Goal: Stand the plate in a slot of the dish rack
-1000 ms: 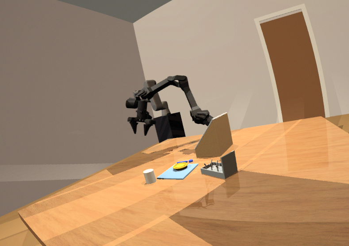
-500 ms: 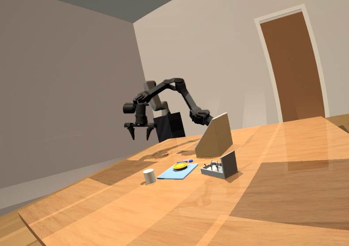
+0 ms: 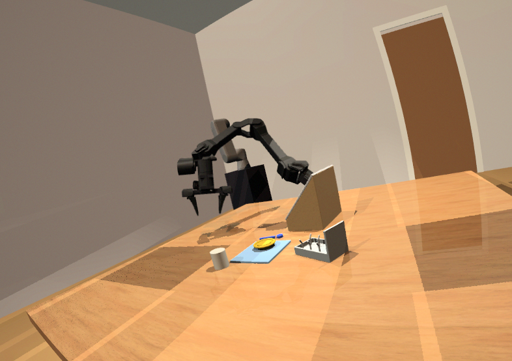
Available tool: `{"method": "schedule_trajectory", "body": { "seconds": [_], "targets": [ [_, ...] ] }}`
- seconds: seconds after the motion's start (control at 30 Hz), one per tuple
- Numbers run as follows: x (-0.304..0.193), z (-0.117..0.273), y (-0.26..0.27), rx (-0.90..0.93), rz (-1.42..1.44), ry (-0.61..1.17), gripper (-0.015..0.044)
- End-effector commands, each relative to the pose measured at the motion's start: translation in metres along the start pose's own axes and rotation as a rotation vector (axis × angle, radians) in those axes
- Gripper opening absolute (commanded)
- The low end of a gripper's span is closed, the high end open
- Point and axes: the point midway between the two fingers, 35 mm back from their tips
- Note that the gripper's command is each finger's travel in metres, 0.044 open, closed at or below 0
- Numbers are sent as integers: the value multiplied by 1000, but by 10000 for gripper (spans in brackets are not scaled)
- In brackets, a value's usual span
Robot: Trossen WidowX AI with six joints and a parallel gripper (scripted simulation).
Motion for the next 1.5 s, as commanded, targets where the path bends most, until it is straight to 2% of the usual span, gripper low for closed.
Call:
{"method": "schedule_trajectory", "body": {
  "seconds": [0.0, 0.67, 1.47],
  "targets": [
    [-20, -10, -6, -32, 154, 9, 400],
    [-99, -35, -37, -120, 815, 68, 400],
    [-175, -48, -93, -184, 1633, 124, 400]
  ]
}}
Point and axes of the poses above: the point midway between the two fingers, 35 mm back from their tips, its own z axis back along the fingers, its own y axis across the jaws, x = y × z, and after that the axes turned 8 degrees about -z, right-handed
